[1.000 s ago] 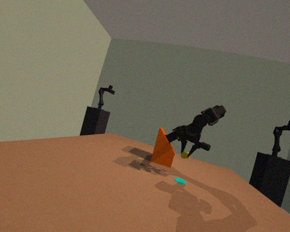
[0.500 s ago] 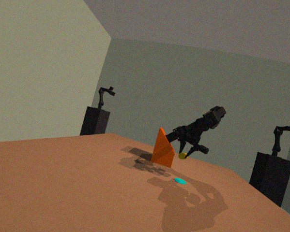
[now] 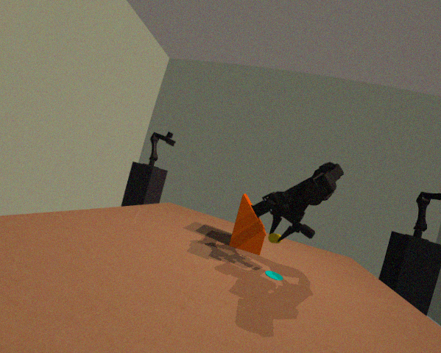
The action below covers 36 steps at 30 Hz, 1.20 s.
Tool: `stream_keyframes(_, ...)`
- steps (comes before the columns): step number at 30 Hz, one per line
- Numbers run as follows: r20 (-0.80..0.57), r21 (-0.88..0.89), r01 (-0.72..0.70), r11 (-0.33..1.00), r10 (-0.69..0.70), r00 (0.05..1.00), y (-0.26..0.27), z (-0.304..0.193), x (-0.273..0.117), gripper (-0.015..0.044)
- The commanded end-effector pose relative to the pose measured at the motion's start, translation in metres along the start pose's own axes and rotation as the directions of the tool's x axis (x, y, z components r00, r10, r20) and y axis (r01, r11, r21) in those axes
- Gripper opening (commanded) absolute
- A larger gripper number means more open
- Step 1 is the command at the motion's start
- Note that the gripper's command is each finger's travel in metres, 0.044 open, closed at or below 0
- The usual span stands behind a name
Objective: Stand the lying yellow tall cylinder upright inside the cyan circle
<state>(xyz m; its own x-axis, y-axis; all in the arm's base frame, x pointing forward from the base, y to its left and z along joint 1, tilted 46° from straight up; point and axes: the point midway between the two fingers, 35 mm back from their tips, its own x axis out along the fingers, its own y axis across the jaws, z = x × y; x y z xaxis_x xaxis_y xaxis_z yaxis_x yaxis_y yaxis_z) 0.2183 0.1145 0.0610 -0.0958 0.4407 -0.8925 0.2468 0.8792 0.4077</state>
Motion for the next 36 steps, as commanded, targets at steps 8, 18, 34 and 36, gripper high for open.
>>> stream_keyframes(8,0.044,0.001,0.056,0.998,-0.056,0.997,-0.004,-0.002,0.005,0.0105)
stream_keyframes(18,0.089,0.004,0.103,0.995,-0.103,0.991,-0.006,-0.003,0.009,0.0105)
stream_keyframes(34,0.168,0.013,0.168,0.986,-0.167,0.971,-0.009,-0.003,0.014,0.0105)
stream_keyframes(36,0.179,0.015,0.175,0.985,-0.174,0.968,-0.01,-0.003,0.015,0.0105)
